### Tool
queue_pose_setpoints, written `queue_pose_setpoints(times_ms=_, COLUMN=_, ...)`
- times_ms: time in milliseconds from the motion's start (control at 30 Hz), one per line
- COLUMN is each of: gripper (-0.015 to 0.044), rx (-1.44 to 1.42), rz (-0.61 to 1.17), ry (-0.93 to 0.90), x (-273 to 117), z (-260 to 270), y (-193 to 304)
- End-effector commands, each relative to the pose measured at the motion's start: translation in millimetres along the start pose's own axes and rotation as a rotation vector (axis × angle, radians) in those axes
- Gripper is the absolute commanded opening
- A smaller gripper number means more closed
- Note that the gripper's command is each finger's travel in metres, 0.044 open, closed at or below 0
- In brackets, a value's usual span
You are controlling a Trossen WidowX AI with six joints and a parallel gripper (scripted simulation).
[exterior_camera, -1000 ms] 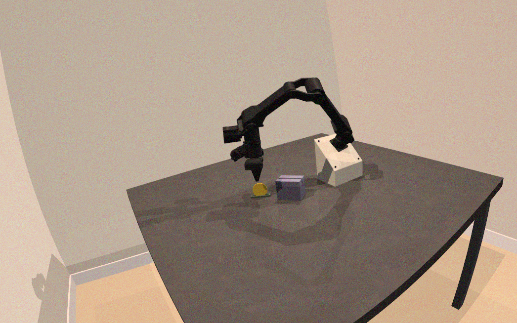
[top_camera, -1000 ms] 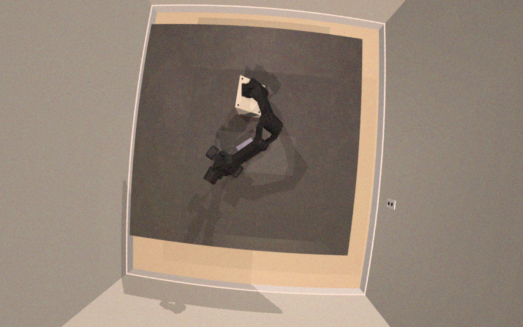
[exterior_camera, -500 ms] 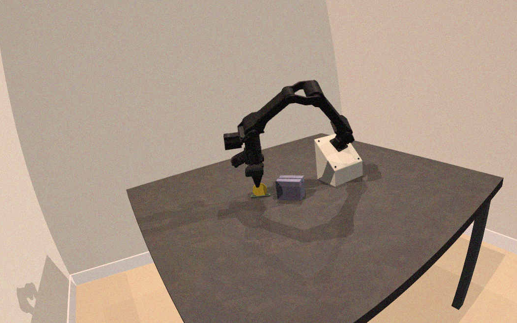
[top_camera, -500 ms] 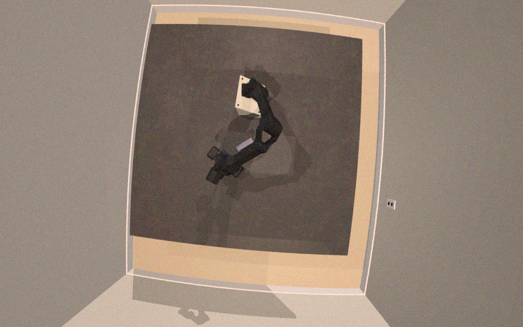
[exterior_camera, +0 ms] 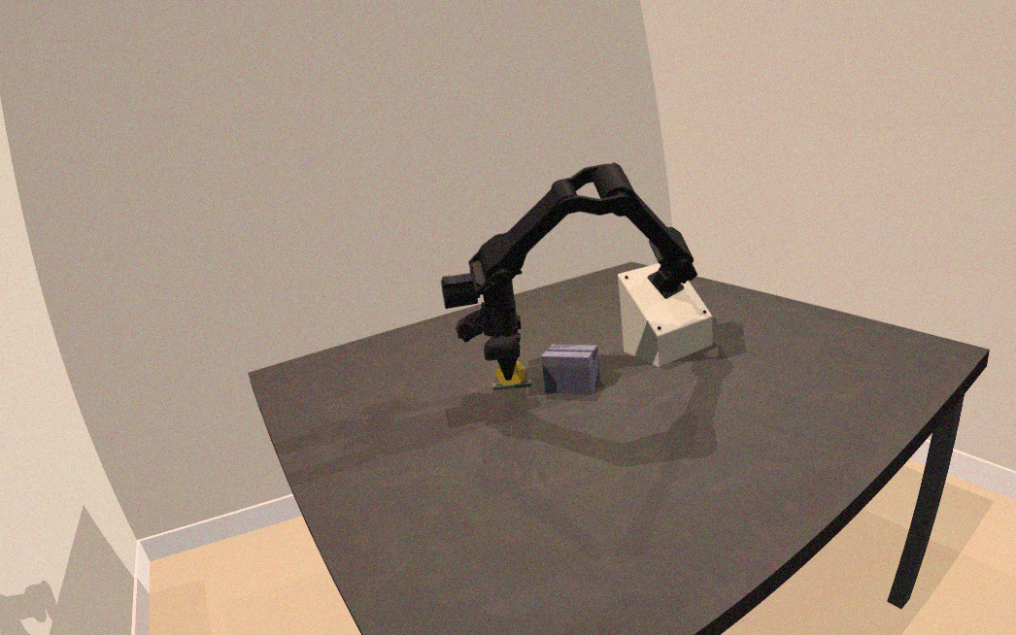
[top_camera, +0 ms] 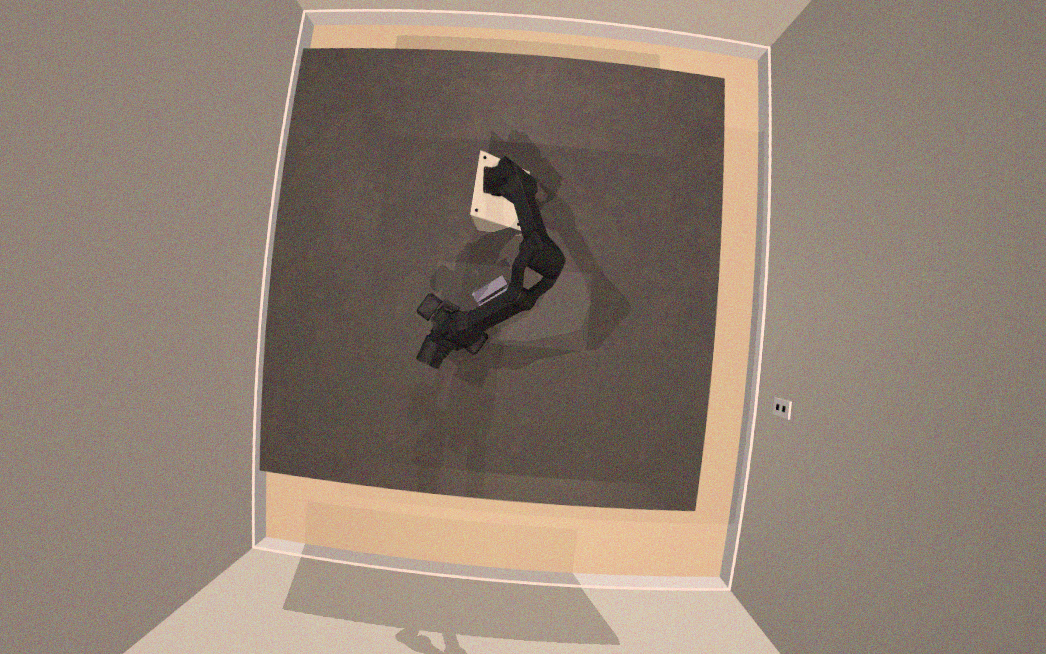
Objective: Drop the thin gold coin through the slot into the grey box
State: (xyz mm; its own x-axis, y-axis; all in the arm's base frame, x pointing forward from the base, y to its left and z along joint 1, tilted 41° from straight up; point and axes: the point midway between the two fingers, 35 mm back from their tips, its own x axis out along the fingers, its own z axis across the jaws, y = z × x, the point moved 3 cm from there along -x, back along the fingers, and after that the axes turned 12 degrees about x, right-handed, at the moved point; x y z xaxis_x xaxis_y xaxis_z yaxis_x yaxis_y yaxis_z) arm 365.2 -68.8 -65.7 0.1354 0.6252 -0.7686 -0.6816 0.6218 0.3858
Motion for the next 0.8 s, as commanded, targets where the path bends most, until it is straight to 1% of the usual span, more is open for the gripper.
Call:
queue_pose_setpoints(times_ms=0, gripper=0.0161, rx=0.010, rz=0.016, ry=0.001, x=10.9, z=-2.7, y=3.2)
queue_pose_setpoints(times_ms=167, gripper=0.0161, rx=0.010, rz=0.016, ry=0.001, x=13.3, z=-2.8, y=3.5)
queue_pose_setpoints(times_ms=367, gripper=0.0003, rx=0.010, rz=0.016, ry=0.001, x=13.3, z=-2.8, y=3.5)
queue_pose_setpoints(times_ms=767, gripper=0.0000, rx=0.010, rz=0.016, ry=0.001, x=9.8, z=-2.6, y=3.0)
